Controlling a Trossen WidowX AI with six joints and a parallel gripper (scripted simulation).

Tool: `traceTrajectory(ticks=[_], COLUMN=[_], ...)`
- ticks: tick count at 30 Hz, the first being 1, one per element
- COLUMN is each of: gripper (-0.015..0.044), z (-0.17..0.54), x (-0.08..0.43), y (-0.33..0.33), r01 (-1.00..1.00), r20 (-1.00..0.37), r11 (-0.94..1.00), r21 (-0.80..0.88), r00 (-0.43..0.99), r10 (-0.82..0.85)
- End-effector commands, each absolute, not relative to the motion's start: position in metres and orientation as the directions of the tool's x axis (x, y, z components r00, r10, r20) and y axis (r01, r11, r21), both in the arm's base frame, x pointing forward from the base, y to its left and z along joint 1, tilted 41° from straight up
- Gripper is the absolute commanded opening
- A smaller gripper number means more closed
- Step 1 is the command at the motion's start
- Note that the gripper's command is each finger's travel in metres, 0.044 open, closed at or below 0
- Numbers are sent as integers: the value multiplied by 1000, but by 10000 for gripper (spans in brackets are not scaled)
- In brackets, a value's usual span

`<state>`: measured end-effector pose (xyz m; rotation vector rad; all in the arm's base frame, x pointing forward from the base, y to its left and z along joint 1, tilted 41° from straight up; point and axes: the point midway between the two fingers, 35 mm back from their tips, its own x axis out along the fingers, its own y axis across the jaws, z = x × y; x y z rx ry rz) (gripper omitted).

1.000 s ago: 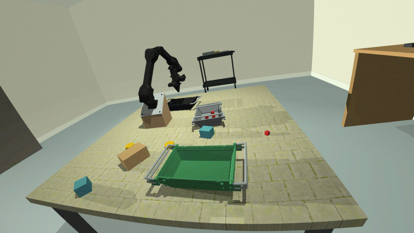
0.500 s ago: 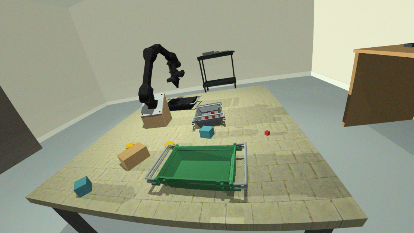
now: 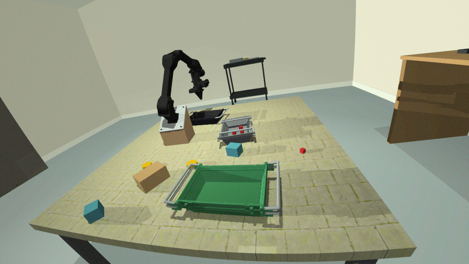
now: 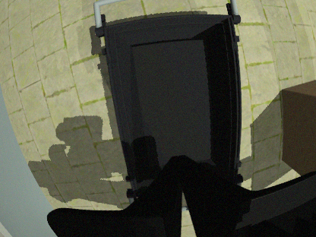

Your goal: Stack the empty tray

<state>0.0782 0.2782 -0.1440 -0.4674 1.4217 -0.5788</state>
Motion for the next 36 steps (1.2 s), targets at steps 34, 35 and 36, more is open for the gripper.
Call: traceTrajectory(ticks=[34, 35, 36], gripper=[315, 341, 368], z=[-114, -105, -97], x=[76, 76, 75], y=[304, 311, 316], r01=[93, 93, 93], r20=[-777, -777, -777], r11=[778, 778, 778], r21=[-621, -621, -621], r00=[54, 53, 53], r10=[-627, -627, -627])
